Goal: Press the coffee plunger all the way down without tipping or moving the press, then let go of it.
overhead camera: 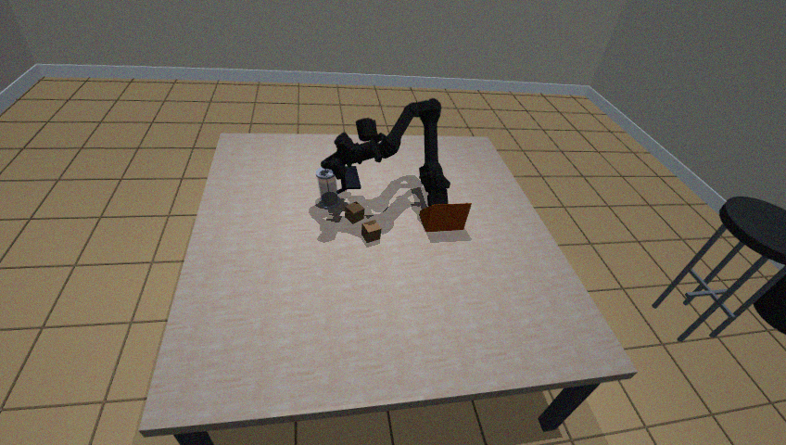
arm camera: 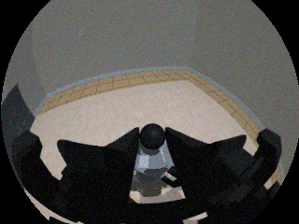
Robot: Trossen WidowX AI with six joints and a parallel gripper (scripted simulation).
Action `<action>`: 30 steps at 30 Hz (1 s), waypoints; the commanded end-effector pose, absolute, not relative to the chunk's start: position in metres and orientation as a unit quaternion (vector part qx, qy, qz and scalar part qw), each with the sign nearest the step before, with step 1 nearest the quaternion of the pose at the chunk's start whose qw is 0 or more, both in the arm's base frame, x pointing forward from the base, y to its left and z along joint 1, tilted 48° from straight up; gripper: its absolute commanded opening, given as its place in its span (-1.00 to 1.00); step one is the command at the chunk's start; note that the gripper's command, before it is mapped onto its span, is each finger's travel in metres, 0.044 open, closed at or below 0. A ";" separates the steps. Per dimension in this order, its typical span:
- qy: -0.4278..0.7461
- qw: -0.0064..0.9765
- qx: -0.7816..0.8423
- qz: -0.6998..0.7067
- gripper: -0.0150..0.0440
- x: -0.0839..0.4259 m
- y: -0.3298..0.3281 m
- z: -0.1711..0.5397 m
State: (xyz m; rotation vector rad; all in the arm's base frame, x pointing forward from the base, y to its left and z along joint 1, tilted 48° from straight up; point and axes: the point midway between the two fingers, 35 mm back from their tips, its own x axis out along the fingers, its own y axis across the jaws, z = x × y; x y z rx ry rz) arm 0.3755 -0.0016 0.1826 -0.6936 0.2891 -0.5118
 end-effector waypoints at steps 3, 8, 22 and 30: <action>0.140 0.898 -0.335 -0.247 0.27 0.375 -0.002 0.183; 0.140 0.898 -0.335 -0.247 0.72 0.375 -0.002 0.183; 0.150 0.895 -0.339 -0.249 1.00 0.359 0.051 0.224; 0.150 0.894 -0.340 -0.250 1.00 0.355 0.057 0.229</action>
